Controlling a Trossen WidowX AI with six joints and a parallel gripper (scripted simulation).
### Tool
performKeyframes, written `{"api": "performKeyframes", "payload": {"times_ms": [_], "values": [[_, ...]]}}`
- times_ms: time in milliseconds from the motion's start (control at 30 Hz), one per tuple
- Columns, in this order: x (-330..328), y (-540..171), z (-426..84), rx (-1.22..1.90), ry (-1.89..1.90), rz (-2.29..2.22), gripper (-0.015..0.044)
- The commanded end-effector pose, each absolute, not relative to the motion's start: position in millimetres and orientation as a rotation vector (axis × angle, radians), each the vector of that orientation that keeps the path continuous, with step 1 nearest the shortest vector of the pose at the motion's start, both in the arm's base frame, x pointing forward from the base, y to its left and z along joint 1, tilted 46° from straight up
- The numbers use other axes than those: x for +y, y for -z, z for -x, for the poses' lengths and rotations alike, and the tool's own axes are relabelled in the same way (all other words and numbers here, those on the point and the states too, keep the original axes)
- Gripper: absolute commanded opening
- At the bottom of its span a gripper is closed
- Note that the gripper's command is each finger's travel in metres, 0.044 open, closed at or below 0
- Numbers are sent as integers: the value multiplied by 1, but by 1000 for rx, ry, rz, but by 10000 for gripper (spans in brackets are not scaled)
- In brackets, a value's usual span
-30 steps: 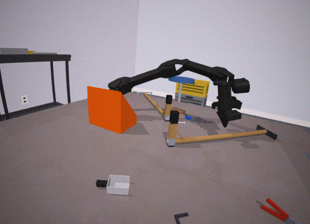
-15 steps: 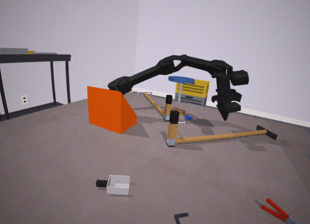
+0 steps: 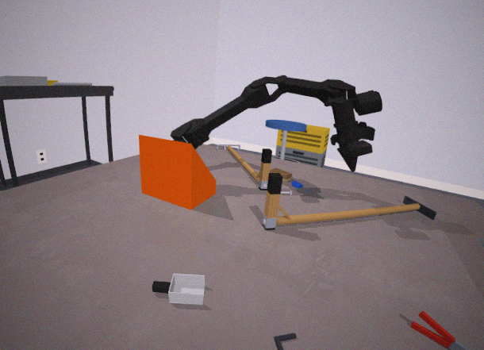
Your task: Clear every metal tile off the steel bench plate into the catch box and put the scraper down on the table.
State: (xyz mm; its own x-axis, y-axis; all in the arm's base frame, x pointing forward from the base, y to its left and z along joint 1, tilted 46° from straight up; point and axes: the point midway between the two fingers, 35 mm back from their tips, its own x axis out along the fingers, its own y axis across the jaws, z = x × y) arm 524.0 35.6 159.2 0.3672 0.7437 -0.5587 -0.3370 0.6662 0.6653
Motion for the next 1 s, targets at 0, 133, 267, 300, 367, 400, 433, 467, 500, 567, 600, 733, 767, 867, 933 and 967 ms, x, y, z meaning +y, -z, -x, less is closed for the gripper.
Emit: {"api": "performKeyframes", "payload": {"times_ms": [0,133,267,300,367,400,433,467,500,567,600,733,767,867,933,967], "values": [[32,-171,-518,948,-717,-507,0],[27,-180,-511,938,-699,-529,0],[25,-182,-509,934,-692,-538,0],[26,-182,-509,934,-692,-537,0],[28,-180,-510,934,-692,-537,0],[29,-178,-510,935,-691,-537,0],[31,-176,-511,935,-691,-536,0],[32,-175,-511,935,-690,-536,0],[34,-173,-512,936,-690,-536,0],[38,-169,-513,936,-689,-535,0],[39,-167,-514,936,-689,-535,0],[47,-160,-516,937,-687,-534,0],[48,-158,-516,937,-687,-534,0],[54,-153,-518,938,-686,-533,0],[58,-149,-519,938,-685,-533,0],[60,-147,-519,938,-685,-533,0]]}}
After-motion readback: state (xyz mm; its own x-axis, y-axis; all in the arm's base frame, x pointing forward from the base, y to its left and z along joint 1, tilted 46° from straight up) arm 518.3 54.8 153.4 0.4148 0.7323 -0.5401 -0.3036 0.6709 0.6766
